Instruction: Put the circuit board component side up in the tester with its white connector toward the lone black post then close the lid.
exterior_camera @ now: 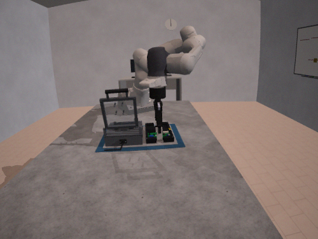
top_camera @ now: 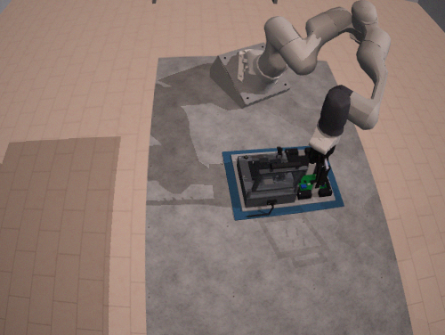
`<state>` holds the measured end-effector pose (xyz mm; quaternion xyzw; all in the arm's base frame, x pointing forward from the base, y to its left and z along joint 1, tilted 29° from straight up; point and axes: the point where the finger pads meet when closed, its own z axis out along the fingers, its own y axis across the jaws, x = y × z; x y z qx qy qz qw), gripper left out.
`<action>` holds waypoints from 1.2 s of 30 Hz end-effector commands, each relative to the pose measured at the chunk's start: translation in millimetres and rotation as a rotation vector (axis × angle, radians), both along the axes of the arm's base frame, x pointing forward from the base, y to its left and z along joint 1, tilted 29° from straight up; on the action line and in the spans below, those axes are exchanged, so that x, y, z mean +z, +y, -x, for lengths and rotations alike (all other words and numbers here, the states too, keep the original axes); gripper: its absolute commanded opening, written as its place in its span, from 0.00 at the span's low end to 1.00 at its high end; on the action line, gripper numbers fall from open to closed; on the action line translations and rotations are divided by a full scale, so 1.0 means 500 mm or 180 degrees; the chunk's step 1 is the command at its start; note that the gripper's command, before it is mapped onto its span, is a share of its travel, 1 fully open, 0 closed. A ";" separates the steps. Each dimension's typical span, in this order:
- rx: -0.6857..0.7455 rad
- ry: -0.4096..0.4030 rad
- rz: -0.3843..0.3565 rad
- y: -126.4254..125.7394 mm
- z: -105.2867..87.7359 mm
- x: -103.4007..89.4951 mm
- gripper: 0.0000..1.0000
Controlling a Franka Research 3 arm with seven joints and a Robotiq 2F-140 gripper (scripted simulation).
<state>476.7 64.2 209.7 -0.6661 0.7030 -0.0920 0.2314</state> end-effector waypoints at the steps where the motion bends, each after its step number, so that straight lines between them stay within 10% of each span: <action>1: 0.0008 -0.0005 0.0001 0.001 -0.002 0.000 0.46; 36: 0.0008 -0.0005 0.0001 -0.003 0.008 0.019 0.46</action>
